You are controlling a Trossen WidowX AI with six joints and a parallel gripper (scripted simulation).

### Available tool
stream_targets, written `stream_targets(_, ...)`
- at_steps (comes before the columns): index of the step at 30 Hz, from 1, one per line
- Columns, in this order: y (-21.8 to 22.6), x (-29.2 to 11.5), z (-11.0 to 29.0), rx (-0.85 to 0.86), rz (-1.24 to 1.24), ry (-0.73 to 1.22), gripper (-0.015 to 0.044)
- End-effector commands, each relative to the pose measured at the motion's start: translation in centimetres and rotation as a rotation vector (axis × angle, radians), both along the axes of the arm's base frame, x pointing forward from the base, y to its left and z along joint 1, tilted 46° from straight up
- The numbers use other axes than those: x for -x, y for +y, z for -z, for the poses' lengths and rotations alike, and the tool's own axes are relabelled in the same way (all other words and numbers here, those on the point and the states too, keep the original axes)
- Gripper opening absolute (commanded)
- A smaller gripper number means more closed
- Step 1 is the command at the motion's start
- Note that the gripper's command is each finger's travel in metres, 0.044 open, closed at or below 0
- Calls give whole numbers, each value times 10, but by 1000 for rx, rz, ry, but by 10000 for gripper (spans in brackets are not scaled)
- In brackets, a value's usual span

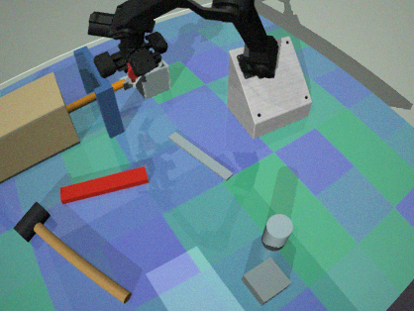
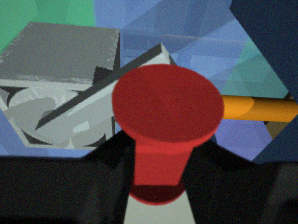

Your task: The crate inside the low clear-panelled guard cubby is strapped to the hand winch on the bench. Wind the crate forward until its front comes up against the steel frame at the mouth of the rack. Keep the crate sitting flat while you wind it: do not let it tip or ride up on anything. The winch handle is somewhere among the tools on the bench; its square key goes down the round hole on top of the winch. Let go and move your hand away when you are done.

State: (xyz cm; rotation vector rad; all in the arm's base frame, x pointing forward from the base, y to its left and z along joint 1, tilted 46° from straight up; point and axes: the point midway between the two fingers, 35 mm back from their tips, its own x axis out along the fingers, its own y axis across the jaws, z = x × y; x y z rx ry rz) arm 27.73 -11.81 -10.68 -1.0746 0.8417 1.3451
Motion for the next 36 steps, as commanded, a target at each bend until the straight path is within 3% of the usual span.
stream_targets(1,5,5,-1,-14,5,8,0)
stream_targets(36,19,40,-13,-15,5,10,0)
